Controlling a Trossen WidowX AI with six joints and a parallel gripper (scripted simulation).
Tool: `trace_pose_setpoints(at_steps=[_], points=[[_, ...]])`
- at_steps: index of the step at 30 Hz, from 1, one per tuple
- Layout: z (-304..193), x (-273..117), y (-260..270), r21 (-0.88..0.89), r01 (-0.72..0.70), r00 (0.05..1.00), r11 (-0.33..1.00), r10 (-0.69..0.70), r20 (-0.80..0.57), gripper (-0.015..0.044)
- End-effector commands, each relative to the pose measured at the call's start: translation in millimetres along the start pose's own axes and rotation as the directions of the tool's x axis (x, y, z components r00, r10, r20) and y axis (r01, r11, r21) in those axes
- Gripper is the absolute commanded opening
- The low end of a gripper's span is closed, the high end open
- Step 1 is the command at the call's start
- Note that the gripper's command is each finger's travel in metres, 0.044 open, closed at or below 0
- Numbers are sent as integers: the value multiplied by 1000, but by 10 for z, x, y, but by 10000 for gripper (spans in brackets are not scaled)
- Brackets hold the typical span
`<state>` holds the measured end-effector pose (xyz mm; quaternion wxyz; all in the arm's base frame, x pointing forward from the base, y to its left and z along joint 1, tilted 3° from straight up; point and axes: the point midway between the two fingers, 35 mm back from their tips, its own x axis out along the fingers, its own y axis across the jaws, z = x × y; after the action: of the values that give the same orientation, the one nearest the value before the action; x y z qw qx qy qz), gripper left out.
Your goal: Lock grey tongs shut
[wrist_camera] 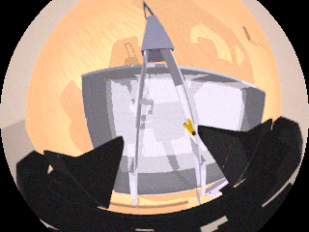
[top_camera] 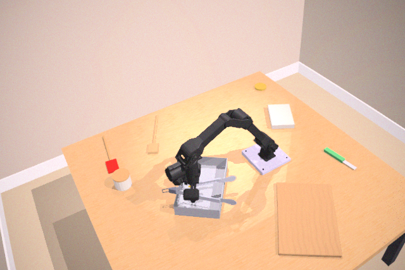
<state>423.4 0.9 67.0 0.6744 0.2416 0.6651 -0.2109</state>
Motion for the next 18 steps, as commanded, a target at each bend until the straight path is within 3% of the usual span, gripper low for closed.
trace_pose_setpoints(at_steps=[1, 10, 13, 18], points=[[-23, 85, -6, 6, 1, 1000, 1000, -1, -10, 440], [-38, 191, -16, 6, 1, 1000, 1000, -1, -10, 440], [-21, 151, -14, 0, 1, 1000, 1000, -1, -2, 361], [-21, 151, -14, 0, 1, 1000, 1000, -1, -2, 328]])
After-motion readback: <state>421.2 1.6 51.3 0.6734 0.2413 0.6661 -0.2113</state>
